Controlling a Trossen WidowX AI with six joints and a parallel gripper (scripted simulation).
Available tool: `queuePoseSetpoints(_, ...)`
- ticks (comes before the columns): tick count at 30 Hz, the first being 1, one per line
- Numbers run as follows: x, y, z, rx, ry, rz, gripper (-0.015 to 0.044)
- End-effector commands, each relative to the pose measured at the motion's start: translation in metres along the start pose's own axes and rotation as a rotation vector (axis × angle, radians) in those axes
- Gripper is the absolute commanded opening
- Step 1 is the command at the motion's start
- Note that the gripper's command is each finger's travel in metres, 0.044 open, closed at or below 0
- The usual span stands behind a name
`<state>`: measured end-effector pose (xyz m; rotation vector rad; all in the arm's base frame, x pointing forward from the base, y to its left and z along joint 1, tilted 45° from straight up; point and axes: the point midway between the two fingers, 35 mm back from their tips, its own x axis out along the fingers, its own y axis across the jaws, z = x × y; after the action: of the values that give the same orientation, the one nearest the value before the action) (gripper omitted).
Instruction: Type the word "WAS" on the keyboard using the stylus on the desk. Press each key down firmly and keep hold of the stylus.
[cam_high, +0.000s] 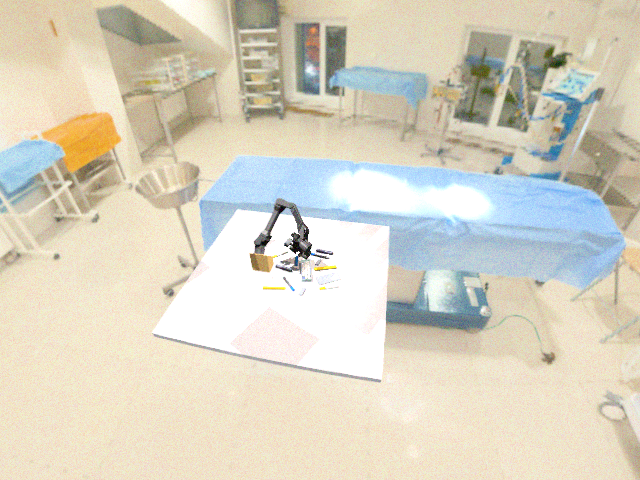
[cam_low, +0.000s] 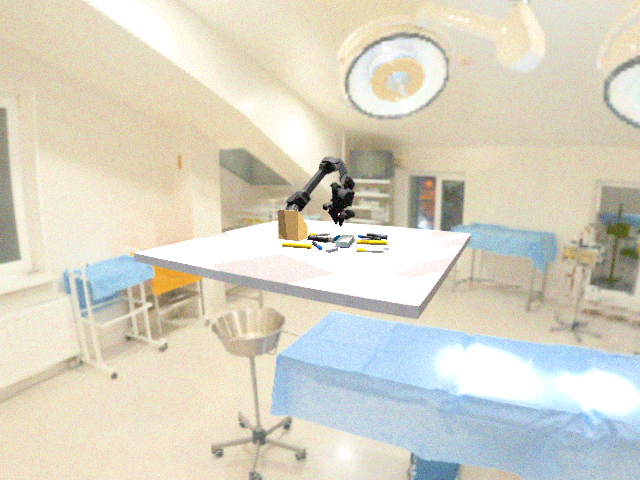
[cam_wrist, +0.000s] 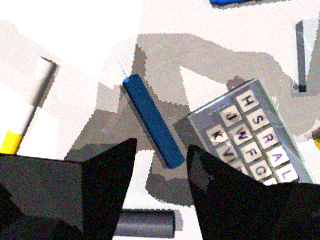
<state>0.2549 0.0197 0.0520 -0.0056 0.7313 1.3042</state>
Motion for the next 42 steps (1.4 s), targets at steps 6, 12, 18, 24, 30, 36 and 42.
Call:
queuePoseSetpoints(6,0.021,0.024,0.012,-0.656,-0.230,0.043,0.0150)
queuePoseSetpoints(12,0.021,0.024,0.012,-0.656,-0.230,0.043,0.0150)
queuePoseSetpoints(18,0.022,0.025,0.013,-0.656,-0.230,0.043,0.0150)
queuePoseSetpoints(24,0.027,0.023,0.012,-0.656,-0.230,0.043,0.0150)
queuePoseSetpoints(30,0.032,0.022,0.011,-0.656,-0.230,0.043,0.0150)
queuePoseSetpoints(36,0.037,0.021,0.009,-0.656,-0.230,0.043,0.0150)
queuePoseSetpoints(42,0.041,0.020,0.008,-0.656,-0.231,0.043,0.0150)
